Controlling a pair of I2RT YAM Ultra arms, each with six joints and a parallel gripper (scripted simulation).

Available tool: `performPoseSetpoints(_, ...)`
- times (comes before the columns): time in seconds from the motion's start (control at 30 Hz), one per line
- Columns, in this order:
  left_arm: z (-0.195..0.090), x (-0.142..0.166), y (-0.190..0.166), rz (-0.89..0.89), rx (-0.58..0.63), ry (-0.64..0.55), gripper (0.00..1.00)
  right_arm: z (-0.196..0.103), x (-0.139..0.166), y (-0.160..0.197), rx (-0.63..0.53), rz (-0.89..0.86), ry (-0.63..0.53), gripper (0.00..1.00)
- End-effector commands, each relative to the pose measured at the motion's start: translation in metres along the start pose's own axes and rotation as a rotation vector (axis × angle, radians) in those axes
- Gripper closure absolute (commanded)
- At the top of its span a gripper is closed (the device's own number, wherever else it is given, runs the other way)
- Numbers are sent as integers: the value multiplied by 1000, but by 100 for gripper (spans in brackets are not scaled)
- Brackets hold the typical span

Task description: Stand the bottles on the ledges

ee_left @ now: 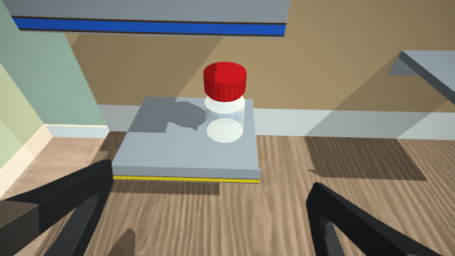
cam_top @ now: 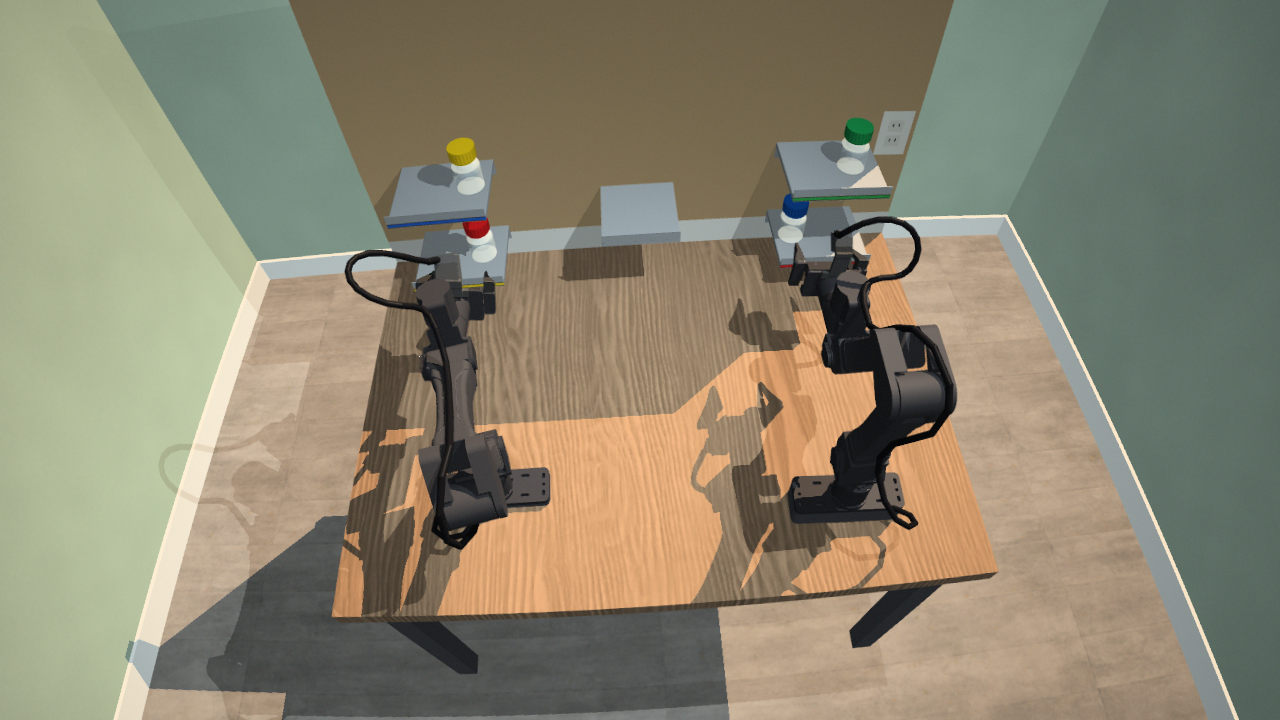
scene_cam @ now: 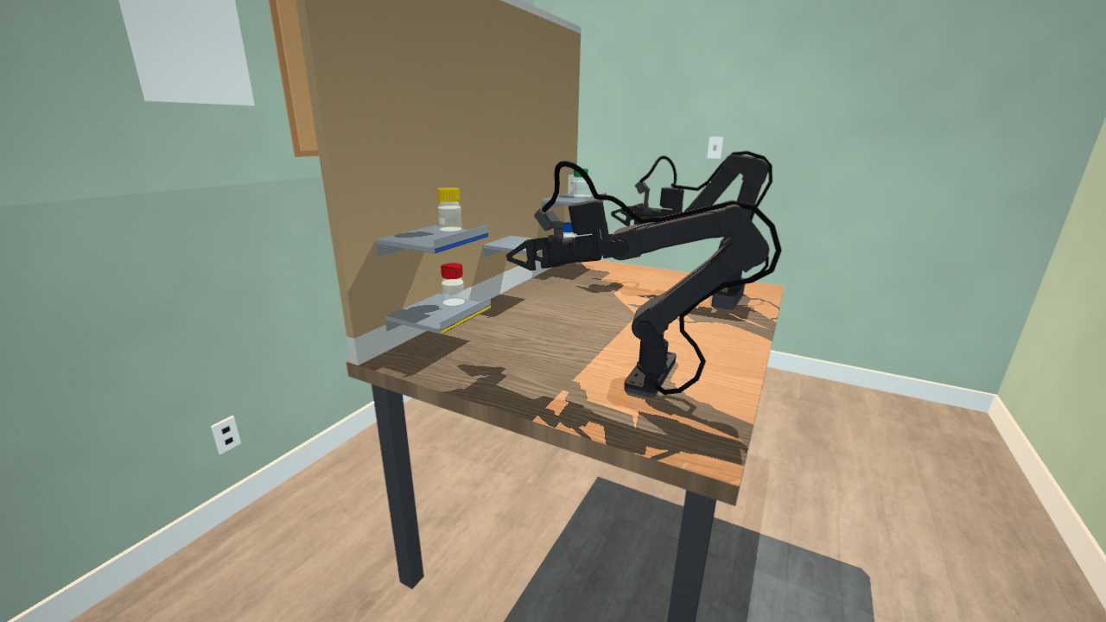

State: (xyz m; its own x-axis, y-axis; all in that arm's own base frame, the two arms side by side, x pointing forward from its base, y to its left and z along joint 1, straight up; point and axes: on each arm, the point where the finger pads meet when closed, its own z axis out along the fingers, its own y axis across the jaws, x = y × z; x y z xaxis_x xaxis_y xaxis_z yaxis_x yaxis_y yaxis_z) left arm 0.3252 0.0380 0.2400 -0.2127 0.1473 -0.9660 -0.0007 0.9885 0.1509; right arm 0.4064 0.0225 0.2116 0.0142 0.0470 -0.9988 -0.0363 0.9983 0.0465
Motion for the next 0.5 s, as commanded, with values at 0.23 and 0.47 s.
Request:
performPoseSetpoints(0.23,-3,-15,6,9,-16,-50,0,0,-10,6,-25,-5,-33,0)
performPoseSetpoints(0.47,-3,-15,6,9,-16,-50,0,1,-11,-10,-39,-1,-21,0)
